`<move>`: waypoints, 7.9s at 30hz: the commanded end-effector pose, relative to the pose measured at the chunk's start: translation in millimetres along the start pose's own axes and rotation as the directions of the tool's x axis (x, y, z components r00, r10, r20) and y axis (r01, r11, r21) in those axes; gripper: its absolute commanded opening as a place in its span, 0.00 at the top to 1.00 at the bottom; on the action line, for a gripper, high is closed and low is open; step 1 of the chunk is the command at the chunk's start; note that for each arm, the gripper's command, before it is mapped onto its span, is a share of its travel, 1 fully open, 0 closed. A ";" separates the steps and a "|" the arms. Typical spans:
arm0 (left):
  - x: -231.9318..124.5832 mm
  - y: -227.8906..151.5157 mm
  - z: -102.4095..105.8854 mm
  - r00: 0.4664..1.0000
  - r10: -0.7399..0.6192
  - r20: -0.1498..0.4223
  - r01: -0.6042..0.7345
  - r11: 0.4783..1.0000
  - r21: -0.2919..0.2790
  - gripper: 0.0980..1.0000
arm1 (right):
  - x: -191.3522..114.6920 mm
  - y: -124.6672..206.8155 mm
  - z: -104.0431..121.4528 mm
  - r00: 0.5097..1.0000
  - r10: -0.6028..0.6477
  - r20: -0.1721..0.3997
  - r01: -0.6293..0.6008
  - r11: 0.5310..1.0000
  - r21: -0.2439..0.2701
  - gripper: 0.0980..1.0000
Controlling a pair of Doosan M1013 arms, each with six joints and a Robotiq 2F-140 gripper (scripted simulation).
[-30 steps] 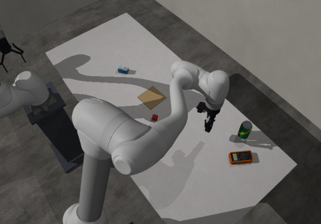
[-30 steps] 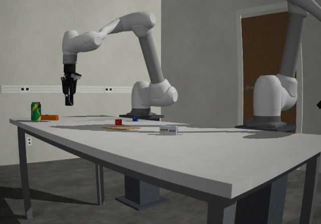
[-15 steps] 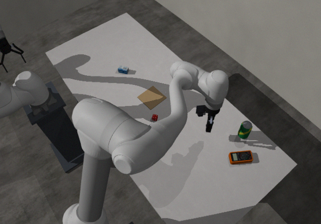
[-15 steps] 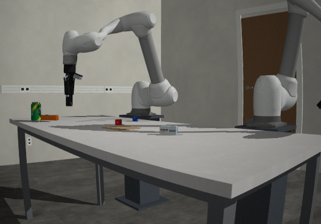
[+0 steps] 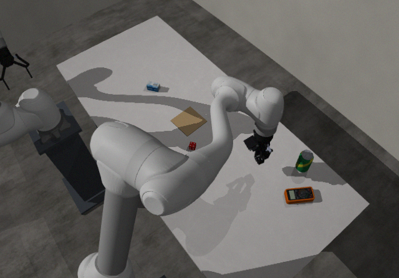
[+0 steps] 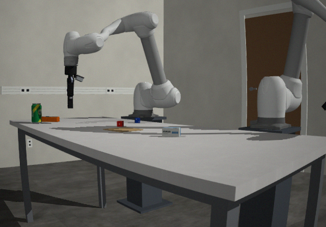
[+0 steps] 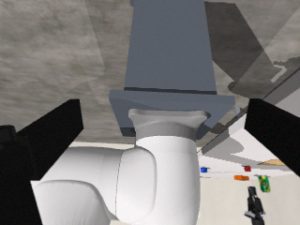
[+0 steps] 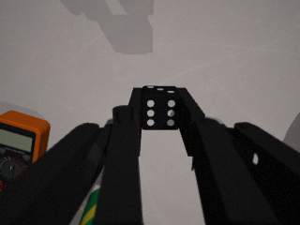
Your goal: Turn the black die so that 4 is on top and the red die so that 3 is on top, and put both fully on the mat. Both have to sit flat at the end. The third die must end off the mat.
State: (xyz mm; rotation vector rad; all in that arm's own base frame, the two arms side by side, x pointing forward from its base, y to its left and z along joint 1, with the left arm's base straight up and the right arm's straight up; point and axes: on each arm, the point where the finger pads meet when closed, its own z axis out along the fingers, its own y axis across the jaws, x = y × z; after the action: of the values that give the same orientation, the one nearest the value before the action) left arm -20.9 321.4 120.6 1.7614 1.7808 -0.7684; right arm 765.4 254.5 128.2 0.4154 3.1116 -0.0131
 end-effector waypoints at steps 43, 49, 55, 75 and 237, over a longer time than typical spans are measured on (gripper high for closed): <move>0.0 -0.1 -0.5 1.000 0.000 -0.001 0.000 1.000 0.000 0.00 | -1.9 1.2 7.9 0.446 -0.877 0.178 0.892 0.453 0.001 0.84; 0.0 -0.1 -0.5 1.000 0.000 -0.001 0.000 1.000 0.000 0.00 | -1.9 -4.8 10.1 0.418 -0.814 0.403 0.888 0.460 0.008 0.84; 0.0 -0.1 -0.5 1.000 0.000 -0.001 0.000 1.000 0.000 0.00 | 2.2 -3.0 11.7 0.383 -0.759 0.526 0.894 0.447 -0.006 0.84; 0.0 -0.1 -0.5 1.000 0.000 -0.001 0.000 1.000 0.000 0.00 | 7.8 -9.6 18.2 0.246 -0.476 0.844 0.897 0.442 -0.012 0.84; 0.0 -0.1 -0.5 1.000 0.000 -0.001 0.000 1.000 0.000 0.00 | 6.9 -11.7 98.0 0.213 -0.413 0.886 0.895 0.447 -0.007 0.72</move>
State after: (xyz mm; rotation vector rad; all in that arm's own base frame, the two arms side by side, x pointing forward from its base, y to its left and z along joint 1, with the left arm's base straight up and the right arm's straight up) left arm -20.9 321.4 120.6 1.7614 1.7808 -0.7684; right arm 755.3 244.2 29.2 -0.8583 1.9187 0.5163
